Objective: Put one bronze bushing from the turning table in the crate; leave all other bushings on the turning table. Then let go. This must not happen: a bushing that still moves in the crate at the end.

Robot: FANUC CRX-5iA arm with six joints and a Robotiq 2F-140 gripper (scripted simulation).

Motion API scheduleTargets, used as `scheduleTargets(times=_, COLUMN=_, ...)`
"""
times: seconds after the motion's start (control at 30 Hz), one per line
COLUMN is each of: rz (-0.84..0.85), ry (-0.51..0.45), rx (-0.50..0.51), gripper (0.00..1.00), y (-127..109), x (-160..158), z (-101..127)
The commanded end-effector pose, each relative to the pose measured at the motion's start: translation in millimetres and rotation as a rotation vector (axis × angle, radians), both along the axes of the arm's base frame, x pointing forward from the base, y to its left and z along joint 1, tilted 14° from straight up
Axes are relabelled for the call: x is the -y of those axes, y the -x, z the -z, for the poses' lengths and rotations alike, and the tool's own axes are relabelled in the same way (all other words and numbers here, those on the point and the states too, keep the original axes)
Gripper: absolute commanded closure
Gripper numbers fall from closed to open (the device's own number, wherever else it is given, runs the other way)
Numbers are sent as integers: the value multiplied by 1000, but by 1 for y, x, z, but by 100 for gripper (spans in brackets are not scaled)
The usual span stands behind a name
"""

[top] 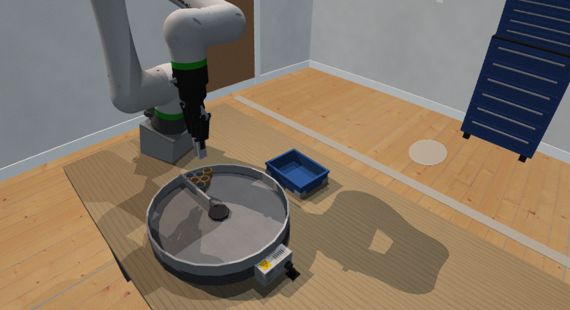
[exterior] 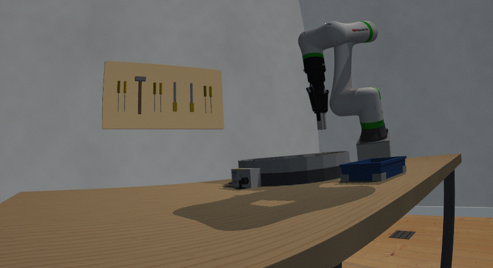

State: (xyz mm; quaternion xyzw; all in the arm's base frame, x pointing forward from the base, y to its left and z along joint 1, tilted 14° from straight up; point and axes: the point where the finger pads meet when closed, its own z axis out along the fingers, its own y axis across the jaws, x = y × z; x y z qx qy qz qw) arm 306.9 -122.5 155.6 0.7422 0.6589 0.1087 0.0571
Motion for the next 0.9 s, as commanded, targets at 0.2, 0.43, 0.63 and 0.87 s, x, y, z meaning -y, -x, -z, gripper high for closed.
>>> scheduleTargets(times=0.2, rz=0, ry=0, rx=0, gripper=91, y=0, x=0, z=0)
scheduleTargets(times=0.43, rz=0, ry=0, rx=0, gripper=94, y=0, x=0, z=0)
scheduleTargets(times=0.63, rz=3, ry=-3, rx=1, gripper=94, y=-1, x=0, z=-1)
scheduleTargets(times=0.87, rz=10, ry=-10, rx=3, gripper=94, y=-5, x=-1, z=-4)
